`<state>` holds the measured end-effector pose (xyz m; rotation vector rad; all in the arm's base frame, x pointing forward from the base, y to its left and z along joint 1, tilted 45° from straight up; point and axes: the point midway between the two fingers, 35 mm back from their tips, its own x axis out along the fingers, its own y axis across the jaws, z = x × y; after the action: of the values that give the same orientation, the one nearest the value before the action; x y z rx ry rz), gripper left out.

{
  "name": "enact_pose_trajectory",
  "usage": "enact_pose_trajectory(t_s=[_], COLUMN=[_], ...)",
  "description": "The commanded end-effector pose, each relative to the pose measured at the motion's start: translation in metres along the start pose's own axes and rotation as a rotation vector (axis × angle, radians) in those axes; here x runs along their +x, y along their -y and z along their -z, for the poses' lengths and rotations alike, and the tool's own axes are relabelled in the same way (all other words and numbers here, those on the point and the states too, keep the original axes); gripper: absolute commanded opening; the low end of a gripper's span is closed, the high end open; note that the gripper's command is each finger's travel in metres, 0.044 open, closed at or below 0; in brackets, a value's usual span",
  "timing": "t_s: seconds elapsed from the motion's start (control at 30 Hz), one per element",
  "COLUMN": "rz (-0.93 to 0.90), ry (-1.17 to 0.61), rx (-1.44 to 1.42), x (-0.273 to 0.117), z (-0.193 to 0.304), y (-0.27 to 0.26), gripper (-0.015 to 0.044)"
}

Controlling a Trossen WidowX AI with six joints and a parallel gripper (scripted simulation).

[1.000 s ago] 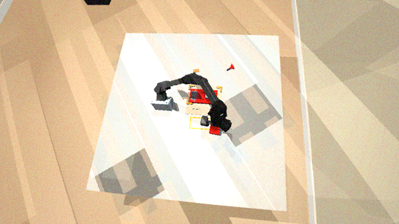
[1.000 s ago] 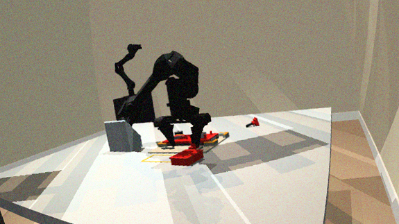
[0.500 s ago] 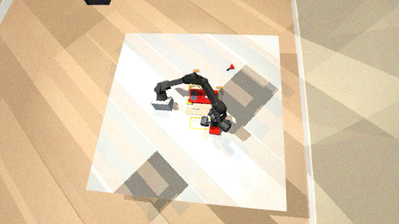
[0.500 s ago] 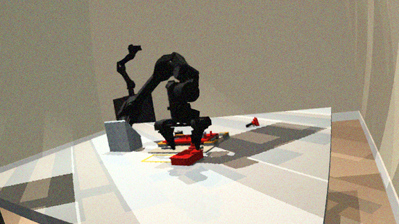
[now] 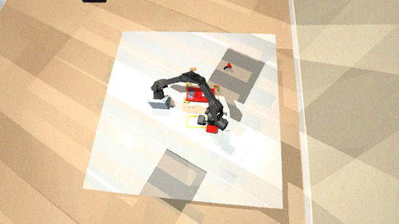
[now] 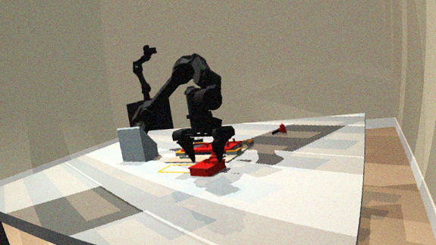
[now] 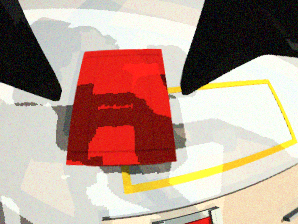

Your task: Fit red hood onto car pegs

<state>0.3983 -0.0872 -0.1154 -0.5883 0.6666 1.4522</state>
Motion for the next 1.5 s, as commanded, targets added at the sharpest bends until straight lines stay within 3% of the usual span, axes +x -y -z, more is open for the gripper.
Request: enact_pose_trajectory(t_s=[0.0, 1.27, 1.4, 1.47], rz=[0.002, 0.002, 0.0, 0.0], ry=[0.006, 0.007, 0.001, 0.001], rx=[0.007, 0.007, 0.0, 0.0], x=[0.002, 0.021, 0.019, 0.019], z=[-0.001, -0.001, 0.0, 0.0], y=[0.0, 0.0, 0.0, 0.0], gripper=[0.044, 0.044, 0.0335, 0.0322])
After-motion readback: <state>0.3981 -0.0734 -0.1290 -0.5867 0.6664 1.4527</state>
